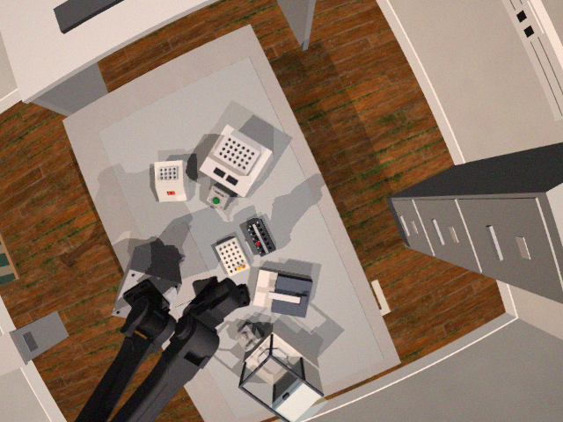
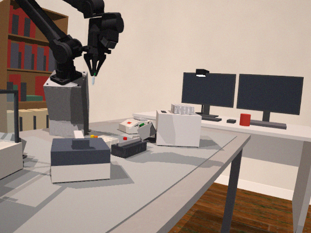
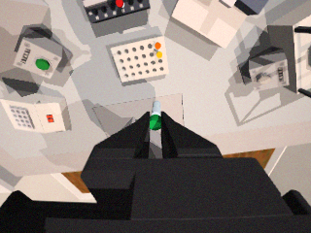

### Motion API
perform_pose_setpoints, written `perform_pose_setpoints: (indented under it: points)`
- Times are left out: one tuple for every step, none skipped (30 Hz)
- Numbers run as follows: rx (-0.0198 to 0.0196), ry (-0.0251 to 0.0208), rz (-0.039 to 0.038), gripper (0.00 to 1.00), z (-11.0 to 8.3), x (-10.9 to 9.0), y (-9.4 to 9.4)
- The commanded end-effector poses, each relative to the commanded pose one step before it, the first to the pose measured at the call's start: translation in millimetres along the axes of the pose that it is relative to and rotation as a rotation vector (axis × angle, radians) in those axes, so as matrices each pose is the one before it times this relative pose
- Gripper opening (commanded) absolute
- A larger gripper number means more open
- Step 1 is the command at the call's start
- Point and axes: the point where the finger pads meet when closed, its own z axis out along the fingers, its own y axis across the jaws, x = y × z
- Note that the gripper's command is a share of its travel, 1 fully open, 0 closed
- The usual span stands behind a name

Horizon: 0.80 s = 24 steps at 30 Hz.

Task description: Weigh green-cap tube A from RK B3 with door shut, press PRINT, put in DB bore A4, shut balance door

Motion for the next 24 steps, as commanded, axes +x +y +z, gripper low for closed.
perform_pose_setpoints:
  points:
    - [-0.02333,-0.04860,0.03924,0.09,-15.34,-27.04,-20.12]
    - [0.00285,-0.00389,-0.00006,0.09,-0.30,-2.11,-9.80]
    - [0.00328,-0.00171,0.03229,0.09,-0.32,-1.48,-9.25]
    - [0.00335,-0.00167,0.02870,0.09,-0.29,-1.75,-9.18]
    - [0.00375,-0.00161,-0.00135,0.09,-0.25,-2.21,-10.00]
    - [0.00349,-0.00145,0.03201,0.09,-0.22,-1.94,-9.10]
    - [0.00350,-0.00137,0.02910,0.09,-0.19,-2.20,-9.01]
    - [0.00381,-0.00123,-0.00159,0.09,-0.10,-2.76,-9.69]
    - [0.00334,0.02167,0.02538,0.09,4.52,-0.46,-7.54]
    - [0.00242,-0.00060,0.02992,0.09,0.04,-2.60,-8.77]
    - [0.00255,-0.00038,-0.00122,0.09,0.18,-3.16,-9.36]
    - [0.00230,-0.00036,0.03221,0.09,0.13,-2.78,-8.63]
    - [0.00222,-0.00028,0.03033,0.09,0.14,-3.03,-8.42]
    - [0.00228,-0.00005,-0.00120,0.09,0.34,-3.56,-9.00]
    - [0.00000,0.00000,0.00000,0.09,0.00,0.00,0.00]
    - [0.00000,0.00000,0.00000,0.09,0.00,0.00,0.00]
    - [0.00204,-0.00009,0.03224,0.09,0.25,-3.22,-8.38]
    - [0.00195,-0.00004,0.03065,0.09,0.26,-3.46,-8.21]
    - [0.00185,0.00000,0.03230,0.09,0.29,-3.69,-8.07]
    - [0.00176,0.00003,0.03086,0.09,0.31,-3.93,-7.92]
    - [0.00165,0.00020,-0.00095,0.09,0.34,-4.15,-7.76]
    - [0.00162,0.00029,-0.00095,0.09,0.50,-4.21,-8.03]
    - [0.00148,0.00018,0.03246,0.09,0.37,-4.10,-7.72]
    - [0.00140,0.00018,0.03103,0.09,0.38,-4.34,-7.56]
